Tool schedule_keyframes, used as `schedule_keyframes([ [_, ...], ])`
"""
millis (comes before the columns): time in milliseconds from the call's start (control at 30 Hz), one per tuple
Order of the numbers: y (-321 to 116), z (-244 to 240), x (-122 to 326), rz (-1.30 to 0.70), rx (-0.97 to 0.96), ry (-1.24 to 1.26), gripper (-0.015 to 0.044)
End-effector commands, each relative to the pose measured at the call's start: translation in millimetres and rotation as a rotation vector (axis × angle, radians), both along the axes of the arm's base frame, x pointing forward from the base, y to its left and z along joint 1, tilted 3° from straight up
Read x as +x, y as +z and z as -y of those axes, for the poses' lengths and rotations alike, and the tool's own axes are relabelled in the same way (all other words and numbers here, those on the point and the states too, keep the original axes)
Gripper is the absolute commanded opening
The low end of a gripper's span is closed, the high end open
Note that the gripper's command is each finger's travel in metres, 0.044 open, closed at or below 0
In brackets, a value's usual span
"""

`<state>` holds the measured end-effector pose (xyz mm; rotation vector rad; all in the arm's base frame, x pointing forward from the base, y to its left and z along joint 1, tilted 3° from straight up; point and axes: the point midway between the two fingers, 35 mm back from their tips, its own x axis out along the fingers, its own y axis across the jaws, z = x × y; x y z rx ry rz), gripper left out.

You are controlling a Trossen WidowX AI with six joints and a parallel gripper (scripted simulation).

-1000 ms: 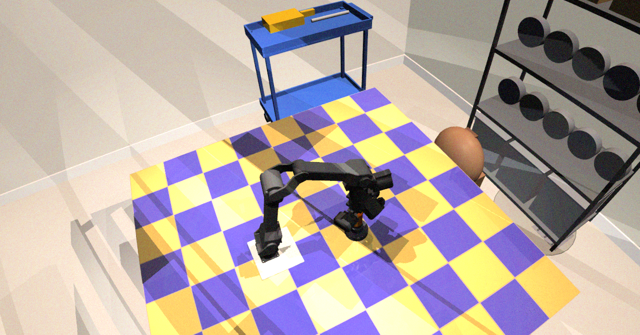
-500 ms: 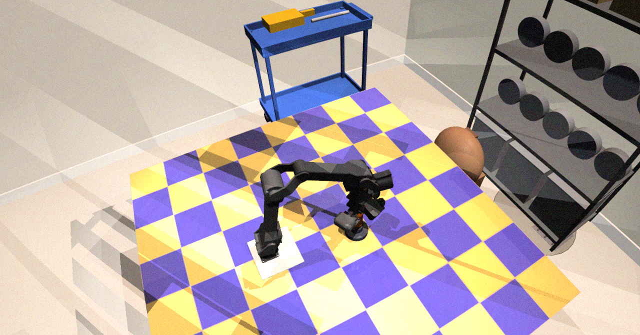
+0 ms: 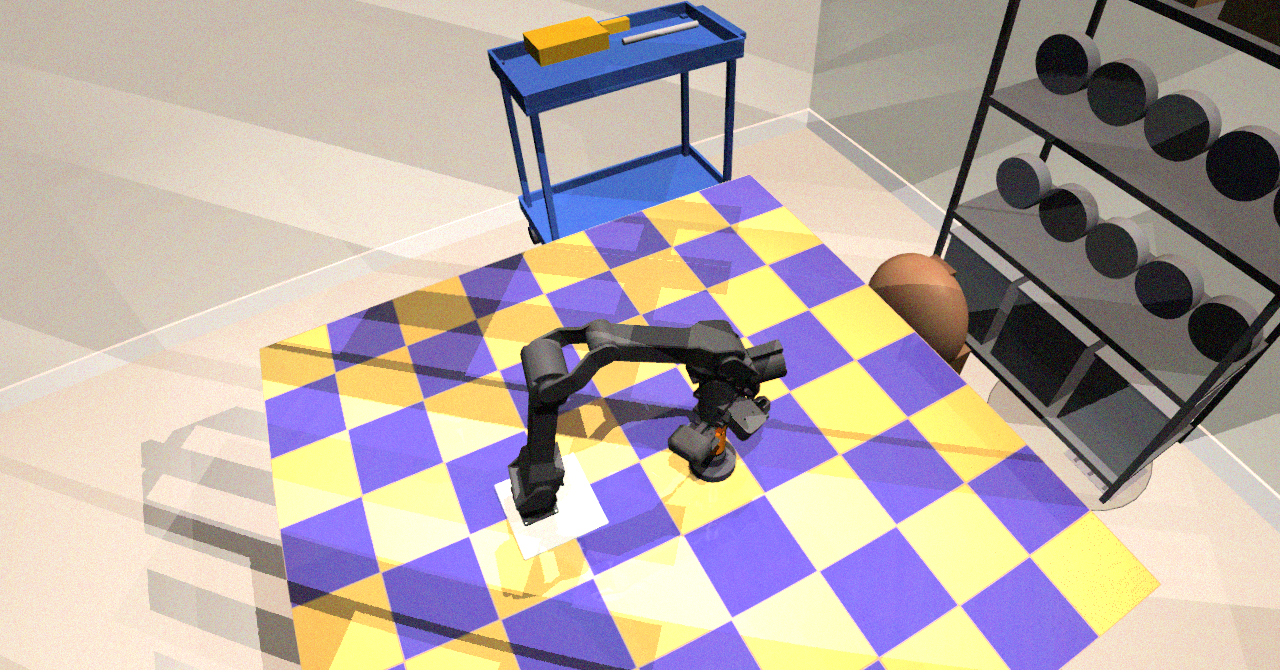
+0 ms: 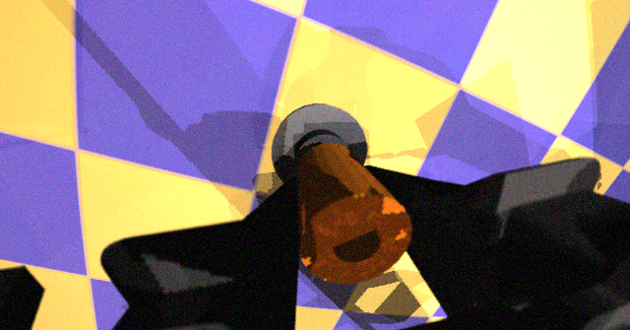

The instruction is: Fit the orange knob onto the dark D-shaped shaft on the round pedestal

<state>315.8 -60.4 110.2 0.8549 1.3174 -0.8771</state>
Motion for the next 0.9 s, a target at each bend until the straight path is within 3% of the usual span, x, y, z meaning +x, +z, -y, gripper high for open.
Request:
schedule_keyframes([
  [0, -0.4, -0.1, -0.1, 0.001, 0.002, -0.031, 0.0],
  [867, -15.7, 1.5, 1.5, 0.001, 0.001, -0.029, 0.0],
])
